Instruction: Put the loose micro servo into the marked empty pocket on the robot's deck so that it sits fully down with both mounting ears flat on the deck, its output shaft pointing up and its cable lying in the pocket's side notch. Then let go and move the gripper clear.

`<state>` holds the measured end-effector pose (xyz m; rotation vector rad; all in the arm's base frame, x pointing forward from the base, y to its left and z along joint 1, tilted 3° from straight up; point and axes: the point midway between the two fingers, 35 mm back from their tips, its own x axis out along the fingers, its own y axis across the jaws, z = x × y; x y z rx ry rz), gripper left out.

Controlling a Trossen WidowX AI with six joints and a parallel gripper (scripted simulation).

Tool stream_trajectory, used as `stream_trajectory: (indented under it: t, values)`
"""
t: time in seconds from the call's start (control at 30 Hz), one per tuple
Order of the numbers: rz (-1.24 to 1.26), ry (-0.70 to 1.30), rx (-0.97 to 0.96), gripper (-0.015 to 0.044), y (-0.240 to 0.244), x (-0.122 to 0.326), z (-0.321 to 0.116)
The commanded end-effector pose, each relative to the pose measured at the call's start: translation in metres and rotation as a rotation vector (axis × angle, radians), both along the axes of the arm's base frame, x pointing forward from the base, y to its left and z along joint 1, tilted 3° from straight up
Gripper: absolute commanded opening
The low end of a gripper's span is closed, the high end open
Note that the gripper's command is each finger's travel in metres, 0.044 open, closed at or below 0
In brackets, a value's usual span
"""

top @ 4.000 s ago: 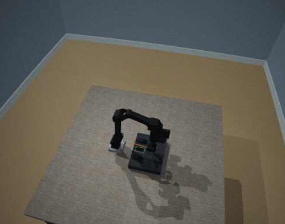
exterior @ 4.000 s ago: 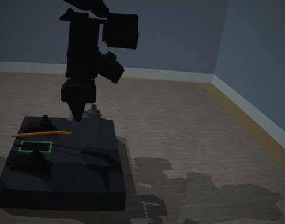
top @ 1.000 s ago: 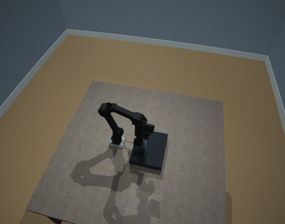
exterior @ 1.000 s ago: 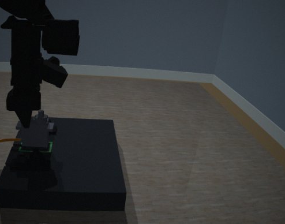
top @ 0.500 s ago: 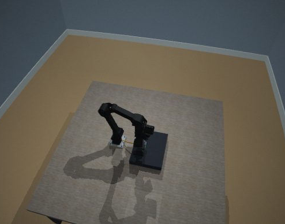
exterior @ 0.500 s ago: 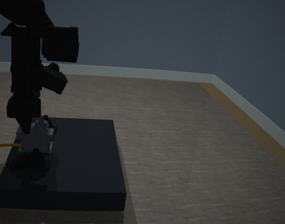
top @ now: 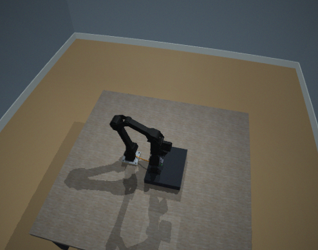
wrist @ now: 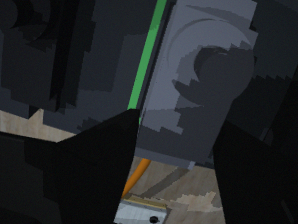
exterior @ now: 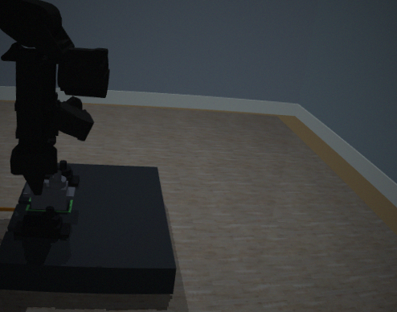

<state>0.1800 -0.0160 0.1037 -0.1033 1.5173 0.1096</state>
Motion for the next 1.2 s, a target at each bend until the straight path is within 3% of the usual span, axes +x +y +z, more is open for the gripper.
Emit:
stream_trajectory:
  t: [0.0, 0.6, 0.83, 1.17]
  values:
    - [0.003, -0.007, 0.004, 0.0000, 0.001, 0.002, -0.003]
    - [0.003, -0.007, 0.004, 0.0000, 0.001, 0.003, -0.021]
    - [0.003, -0.007, 0.004, 0.0184, 0.000, 0.000, -0.019]
    - [0.003, -0.007, 0.004, 0.0187, -0.001, -0.005, 0.015]
